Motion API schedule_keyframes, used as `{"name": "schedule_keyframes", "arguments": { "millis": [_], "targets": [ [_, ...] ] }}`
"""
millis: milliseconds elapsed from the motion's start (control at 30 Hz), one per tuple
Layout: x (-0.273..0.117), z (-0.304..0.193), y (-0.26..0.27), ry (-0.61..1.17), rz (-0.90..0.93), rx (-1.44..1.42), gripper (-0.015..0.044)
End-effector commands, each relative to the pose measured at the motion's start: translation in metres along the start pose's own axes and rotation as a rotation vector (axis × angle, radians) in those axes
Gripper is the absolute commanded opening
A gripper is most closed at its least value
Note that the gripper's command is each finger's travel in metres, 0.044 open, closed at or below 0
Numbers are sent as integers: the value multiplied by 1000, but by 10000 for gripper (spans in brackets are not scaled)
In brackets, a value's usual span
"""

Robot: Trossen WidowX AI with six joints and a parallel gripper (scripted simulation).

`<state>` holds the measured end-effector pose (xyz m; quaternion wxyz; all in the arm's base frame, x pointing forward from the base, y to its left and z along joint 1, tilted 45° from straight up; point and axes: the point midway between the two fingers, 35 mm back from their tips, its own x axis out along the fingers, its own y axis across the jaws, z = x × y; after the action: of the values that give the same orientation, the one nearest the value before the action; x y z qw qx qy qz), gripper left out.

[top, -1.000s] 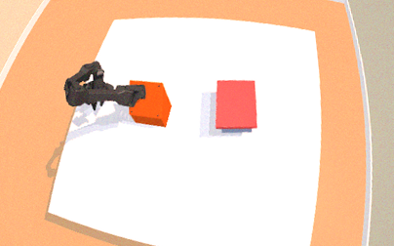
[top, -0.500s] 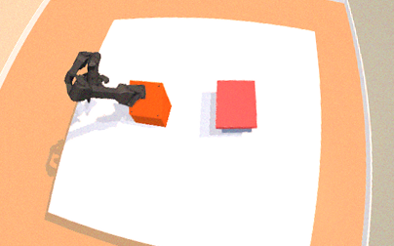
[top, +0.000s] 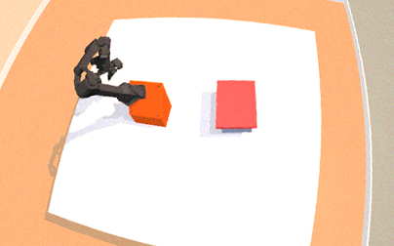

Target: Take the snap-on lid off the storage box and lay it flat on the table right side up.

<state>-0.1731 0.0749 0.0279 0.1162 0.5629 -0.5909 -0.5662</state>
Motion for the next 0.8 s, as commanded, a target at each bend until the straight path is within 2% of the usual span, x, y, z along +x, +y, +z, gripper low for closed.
{"name": "schedule_keyframes", "arguments": {
  "millis": [0, 200, 267, 367, 533, 600, 767],
  "targets": [
    [-20, 1, -43, -137, -125, 153, 235],
    [-60, -8, -116, -412, -308, 486, 235],
    [-65, -10, -123, -444, -323, 523, 235],
    [-85, -23, -153, -583, -384, 693, 235],
    [-117, -58, -201, -834, -473, 1033, 235],
    [-121, -64, -207, -871, -483, 1090, 235],
    [-146, -122, -246, -1155, -543, 1524, 235]
  ]
}}
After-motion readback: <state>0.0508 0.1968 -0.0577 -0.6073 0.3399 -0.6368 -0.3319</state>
